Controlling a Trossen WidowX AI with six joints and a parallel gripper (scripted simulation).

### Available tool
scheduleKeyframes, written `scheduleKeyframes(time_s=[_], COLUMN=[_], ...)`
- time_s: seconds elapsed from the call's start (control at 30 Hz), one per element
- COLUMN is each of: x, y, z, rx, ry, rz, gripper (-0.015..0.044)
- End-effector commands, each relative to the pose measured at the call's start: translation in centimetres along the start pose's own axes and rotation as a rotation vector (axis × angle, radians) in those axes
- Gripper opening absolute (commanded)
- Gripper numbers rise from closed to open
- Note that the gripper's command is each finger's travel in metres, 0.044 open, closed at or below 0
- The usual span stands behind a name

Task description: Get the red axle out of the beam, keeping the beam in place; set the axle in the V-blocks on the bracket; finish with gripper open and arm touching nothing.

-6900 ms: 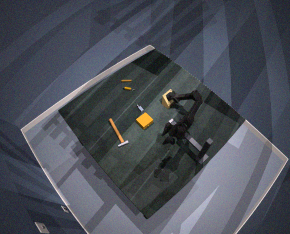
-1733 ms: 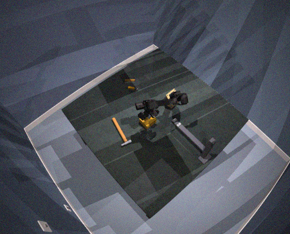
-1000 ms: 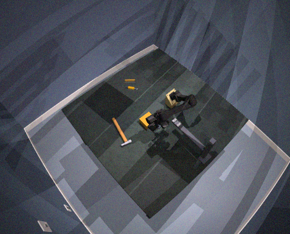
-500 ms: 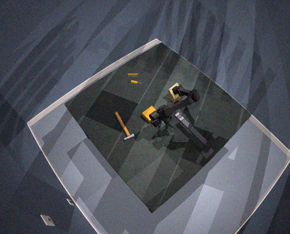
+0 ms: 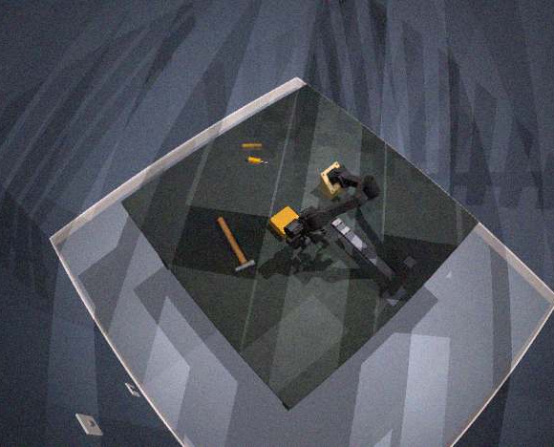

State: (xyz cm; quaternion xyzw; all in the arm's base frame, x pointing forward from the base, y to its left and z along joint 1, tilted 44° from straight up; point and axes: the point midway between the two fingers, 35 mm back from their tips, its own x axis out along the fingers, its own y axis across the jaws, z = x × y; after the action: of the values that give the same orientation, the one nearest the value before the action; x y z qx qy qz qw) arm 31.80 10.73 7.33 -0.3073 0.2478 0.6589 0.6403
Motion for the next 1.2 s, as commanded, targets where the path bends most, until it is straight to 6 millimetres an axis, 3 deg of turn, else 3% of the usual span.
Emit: scheduleKeyframes(time_s=[0.0,0.53,1.17], x=[0.8,2.5,2.5], y=[0.1,0.3,0.5], z=[0.0,-0.1,-3.1], rx=[0.008,0.008,0.008], ry=[-0.004,-0.007,-0.004], rz=[0.000,0.000,0.001], gripper=[0.0000,0.0000,0.0000])
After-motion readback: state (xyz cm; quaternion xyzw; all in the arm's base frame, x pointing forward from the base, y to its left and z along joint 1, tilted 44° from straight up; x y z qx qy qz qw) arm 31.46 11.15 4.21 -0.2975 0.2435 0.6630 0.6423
